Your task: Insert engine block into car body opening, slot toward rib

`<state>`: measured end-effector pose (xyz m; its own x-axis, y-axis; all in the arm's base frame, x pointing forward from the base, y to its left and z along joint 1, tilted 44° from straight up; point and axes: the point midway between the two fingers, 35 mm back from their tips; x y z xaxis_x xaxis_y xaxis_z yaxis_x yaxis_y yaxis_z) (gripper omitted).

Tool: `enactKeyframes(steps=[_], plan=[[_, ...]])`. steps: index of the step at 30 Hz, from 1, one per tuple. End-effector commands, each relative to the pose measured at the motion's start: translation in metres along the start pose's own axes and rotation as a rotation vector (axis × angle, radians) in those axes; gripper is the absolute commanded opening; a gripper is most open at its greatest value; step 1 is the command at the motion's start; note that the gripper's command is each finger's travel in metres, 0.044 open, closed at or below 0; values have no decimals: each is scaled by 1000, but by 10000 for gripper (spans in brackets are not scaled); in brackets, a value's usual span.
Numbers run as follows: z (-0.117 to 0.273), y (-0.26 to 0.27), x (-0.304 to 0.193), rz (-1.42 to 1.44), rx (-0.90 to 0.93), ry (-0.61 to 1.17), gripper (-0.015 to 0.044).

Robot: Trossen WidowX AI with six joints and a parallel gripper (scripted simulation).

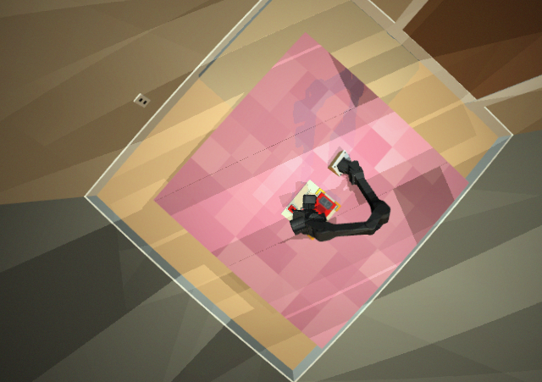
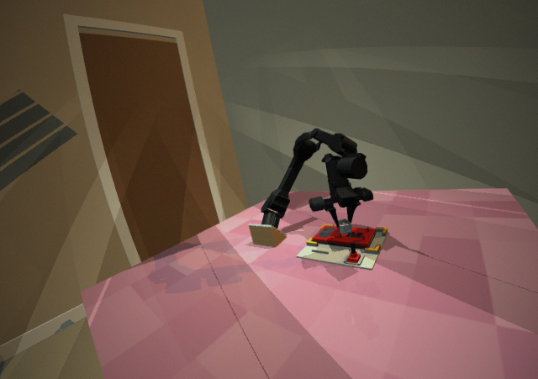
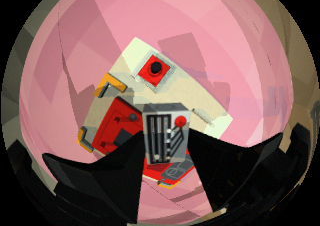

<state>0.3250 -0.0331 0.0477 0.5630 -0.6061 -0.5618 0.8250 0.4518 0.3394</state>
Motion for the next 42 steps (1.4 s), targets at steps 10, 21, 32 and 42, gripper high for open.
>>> enactKeyframes(steps=[10,21,32,42], plan=[[-13,23,-26,427,13,8,0],[-24,41,-51,796,27,21,0],[-28,45,-59,930,34,25,131],[-28,45,-60,955,34,25,159]])
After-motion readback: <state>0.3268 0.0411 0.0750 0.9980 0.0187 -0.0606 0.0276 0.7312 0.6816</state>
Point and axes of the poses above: the point midway between the two fingers, 35 mm back from their tips, its own z axis back along the fingers, its own y axis across the jaws, x = y × z, and after that the axes turned 5 degrees about -z, right-handed
